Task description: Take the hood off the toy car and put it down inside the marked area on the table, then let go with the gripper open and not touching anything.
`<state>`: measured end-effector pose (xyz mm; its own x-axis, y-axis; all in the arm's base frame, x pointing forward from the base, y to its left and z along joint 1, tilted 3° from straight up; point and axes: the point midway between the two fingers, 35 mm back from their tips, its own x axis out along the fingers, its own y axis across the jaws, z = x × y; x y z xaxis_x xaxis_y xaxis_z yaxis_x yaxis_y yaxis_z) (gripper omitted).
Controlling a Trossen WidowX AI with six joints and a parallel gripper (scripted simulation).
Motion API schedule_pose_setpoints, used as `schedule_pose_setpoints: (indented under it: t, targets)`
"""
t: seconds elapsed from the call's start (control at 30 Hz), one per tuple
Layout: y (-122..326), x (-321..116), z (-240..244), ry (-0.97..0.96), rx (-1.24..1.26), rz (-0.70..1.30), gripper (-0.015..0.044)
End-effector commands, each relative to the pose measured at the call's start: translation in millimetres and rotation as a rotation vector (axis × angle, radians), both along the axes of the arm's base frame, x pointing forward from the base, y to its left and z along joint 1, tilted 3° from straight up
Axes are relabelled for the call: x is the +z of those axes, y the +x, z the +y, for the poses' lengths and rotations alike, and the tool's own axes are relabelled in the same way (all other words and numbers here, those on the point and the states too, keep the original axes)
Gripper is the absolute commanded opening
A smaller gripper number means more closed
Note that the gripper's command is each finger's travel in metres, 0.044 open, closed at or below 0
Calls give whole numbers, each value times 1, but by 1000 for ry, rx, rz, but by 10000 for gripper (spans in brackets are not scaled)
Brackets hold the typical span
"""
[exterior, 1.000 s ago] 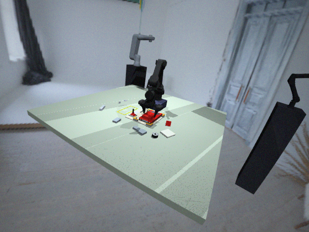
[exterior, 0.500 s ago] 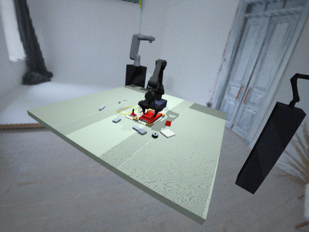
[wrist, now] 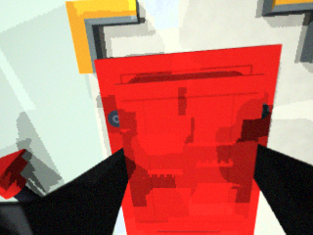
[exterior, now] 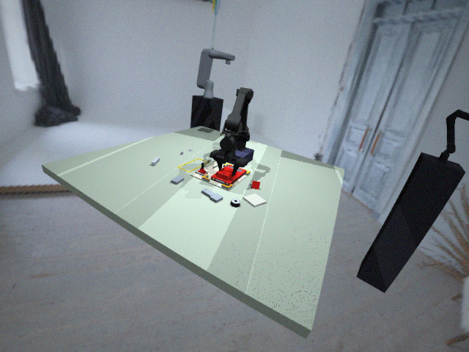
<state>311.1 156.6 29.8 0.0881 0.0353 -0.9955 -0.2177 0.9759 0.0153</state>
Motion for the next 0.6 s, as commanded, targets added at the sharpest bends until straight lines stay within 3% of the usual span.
schedule_pose_setpoints:
  t: [0.0,0.33,0.57]
  targets:
    - [0,0,0,2,0,-1,268]
    - [0,6,0,2,0,0,6]
    - [0,10,0,1,0,0,0]
